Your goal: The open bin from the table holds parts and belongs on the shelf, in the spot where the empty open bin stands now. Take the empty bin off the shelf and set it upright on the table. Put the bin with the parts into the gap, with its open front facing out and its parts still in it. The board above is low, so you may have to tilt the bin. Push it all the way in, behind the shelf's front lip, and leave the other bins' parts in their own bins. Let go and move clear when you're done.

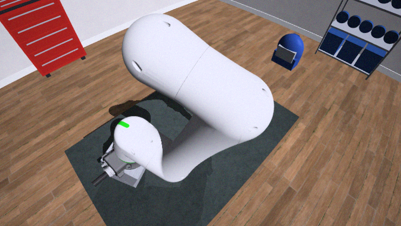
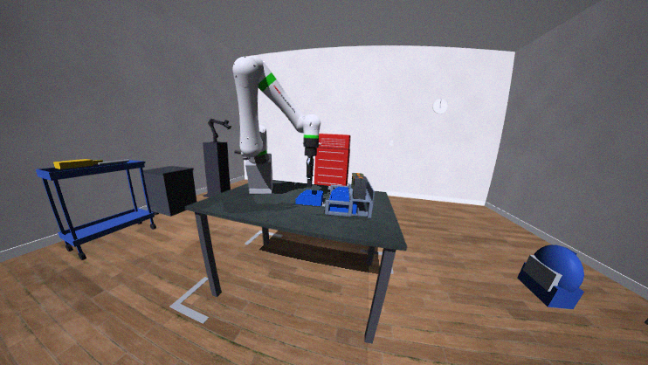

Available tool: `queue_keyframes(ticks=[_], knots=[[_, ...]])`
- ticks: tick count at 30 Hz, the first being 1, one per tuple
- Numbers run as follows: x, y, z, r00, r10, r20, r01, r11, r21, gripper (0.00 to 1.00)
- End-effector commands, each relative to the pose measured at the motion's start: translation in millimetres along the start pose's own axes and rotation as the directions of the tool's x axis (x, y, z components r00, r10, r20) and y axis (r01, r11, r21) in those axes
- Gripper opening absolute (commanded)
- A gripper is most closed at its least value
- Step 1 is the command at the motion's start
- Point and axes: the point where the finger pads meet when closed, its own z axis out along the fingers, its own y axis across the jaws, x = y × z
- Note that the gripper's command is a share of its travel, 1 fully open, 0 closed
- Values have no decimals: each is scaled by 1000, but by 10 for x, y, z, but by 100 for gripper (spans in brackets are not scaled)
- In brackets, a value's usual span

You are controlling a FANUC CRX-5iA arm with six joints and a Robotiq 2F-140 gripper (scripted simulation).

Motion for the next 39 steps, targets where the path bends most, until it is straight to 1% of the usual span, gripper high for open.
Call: queue_keyframes(ticks=[1,16,31,32,39], knots=[[-6,0,-41,1000,0,1,0,1000,0,24],[-6,0,-149,1000,0,1,0,1000,0,24],[-6,0,-169,1000,0,1,0,1000,0,24],[-6,0,-169,1000,0,1,0,1000,0,10],[-6,0,-169,1000,0,1,0,1000,0,10]])
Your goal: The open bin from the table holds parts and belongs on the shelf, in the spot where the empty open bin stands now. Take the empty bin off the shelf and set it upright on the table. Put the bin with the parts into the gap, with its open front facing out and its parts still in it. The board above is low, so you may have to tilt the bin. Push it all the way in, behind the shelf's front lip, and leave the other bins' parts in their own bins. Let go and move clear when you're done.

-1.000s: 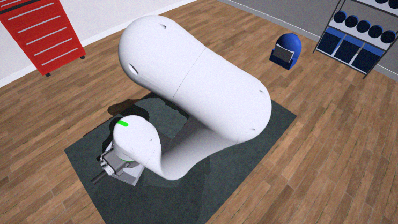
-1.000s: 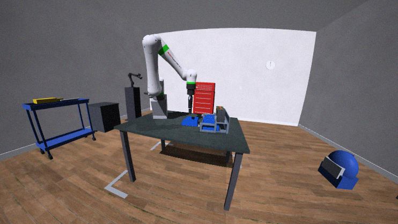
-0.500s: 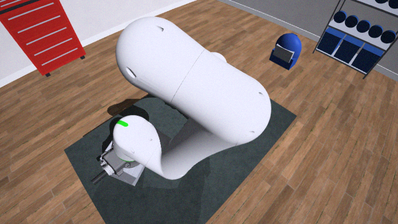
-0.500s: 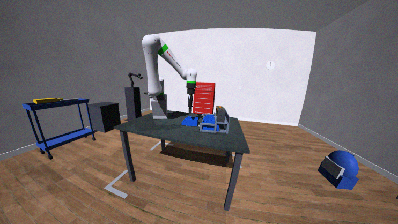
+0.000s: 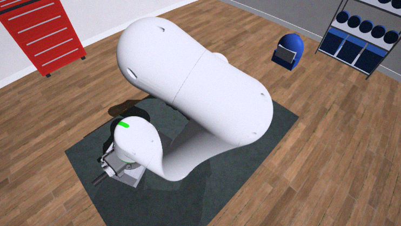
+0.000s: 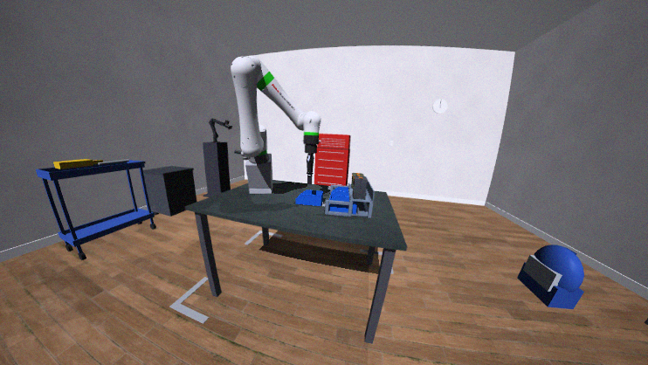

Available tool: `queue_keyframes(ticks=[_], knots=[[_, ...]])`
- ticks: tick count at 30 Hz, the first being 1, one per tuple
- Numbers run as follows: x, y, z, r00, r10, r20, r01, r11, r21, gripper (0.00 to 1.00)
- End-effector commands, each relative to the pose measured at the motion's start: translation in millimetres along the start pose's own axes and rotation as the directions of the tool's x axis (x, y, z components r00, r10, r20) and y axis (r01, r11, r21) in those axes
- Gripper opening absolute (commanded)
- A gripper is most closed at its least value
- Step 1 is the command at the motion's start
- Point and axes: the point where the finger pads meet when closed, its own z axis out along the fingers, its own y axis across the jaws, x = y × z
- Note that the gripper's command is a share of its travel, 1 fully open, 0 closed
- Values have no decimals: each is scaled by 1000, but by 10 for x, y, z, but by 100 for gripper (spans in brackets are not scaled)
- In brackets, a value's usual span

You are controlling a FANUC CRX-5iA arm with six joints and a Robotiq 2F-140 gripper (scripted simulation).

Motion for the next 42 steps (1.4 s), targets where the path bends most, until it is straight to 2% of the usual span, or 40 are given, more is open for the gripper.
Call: queue_keyframes(ticks=[1,14,18,21,22,26,27,29,30,33,35,36,39,42], knots=[[-6,0,-5,1000,0,1,0,1000,0,10],[-15,7,-5,1000,-8,1,8,1000,0,10],[-66,50,-4,998,-56,1,56,998,0,10],[-256,221,3,972,-237,1,237,972,-1,10],[-347,311,10,946,-324,1,324,946,-1,10],[-664,665,48,860,-510,3,510,860,2,10],[-664,665,48,828,-561,3,561,828,2,10],[-875,947,92,759,-651,7,651,759,9,10],[-875,947,92,722,-692,6,692,722,9,10],[-1056,1231,144,595,-804,8,804,595,17,10],[-1056,1231,144,595,-804,8,804,595,17,10],[-1130,1362,172,459,-888,6,888,459,17,10],[-1280,1662,240,344,-939,5,939,344,27,10],[-1336,1788,271,187,-982,1,982,187,26,10]])
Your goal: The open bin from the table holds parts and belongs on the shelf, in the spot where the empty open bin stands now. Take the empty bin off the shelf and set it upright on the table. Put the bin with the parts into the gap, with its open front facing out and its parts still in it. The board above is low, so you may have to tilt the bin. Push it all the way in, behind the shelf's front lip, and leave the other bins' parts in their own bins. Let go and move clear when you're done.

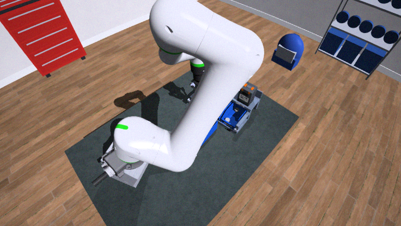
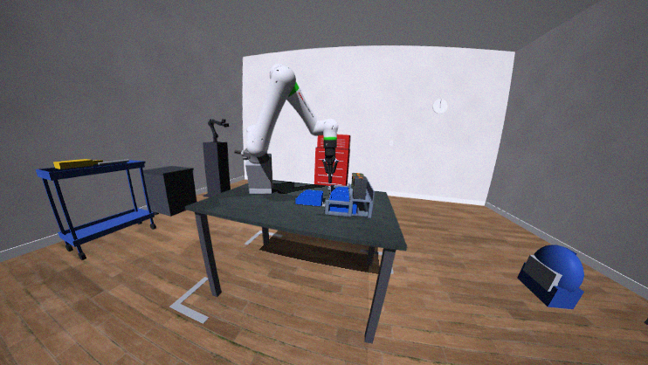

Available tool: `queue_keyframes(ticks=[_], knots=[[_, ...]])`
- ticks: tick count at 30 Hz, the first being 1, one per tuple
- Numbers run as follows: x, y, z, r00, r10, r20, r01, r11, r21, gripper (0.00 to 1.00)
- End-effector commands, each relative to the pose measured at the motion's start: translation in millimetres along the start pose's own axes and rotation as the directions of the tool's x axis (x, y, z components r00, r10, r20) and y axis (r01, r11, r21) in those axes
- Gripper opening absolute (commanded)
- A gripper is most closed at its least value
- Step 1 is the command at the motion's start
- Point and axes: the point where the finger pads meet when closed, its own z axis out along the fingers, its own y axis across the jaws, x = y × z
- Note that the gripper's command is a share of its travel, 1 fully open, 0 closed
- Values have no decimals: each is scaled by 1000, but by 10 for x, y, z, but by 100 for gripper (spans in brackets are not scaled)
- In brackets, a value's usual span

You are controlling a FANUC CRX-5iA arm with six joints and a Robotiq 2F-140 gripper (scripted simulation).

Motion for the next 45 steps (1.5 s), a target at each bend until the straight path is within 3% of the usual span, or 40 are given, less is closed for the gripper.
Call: queue_keyframes(ticks=[1,5,6,45], knots=[[-274,-39,74,962,-272,9,272,961,-40,10],[-276,-39,74,917,-399,17,399,915,-59,10],[-276,-39,74,917,-399,17,399,915,-59,62],[-276,-39,76,917,-399,17,399,915,-59,62]])
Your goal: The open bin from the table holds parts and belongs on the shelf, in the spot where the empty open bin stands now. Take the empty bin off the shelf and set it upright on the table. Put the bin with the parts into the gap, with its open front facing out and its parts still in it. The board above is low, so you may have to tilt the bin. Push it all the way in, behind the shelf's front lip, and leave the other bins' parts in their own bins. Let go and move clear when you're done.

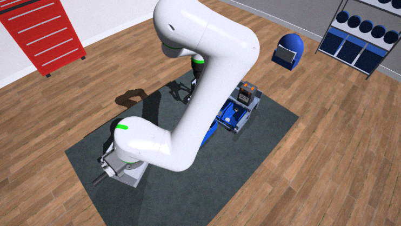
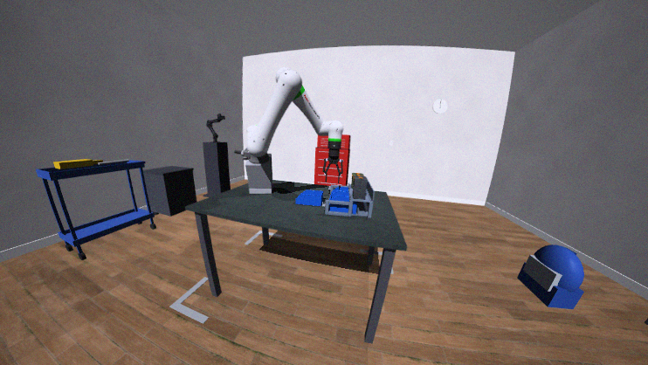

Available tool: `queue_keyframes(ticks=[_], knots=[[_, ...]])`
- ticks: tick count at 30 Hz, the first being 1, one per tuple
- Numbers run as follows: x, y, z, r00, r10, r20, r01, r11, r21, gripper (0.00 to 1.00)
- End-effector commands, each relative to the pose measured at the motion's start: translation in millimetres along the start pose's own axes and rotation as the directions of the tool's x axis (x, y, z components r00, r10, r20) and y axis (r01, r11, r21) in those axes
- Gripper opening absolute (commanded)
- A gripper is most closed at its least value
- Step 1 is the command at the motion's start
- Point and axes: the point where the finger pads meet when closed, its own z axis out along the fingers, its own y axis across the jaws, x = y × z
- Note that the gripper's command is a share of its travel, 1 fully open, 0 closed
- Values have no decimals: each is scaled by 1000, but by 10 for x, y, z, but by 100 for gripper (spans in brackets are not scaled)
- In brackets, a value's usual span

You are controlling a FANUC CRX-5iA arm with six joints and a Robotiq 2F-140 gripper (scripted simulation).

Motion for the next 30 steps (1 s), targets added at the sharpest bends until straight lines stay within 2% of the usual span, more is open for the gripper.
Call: queue_keyframes(ticks=[1,16,30], knots=[[-3,-8,-5,1000,0,1,0,1000,2,62],[-2,-10,106,1000,0,1,0,1000,1,62],[-1,-16,380,1000,0,1,0,1000,1,62]])
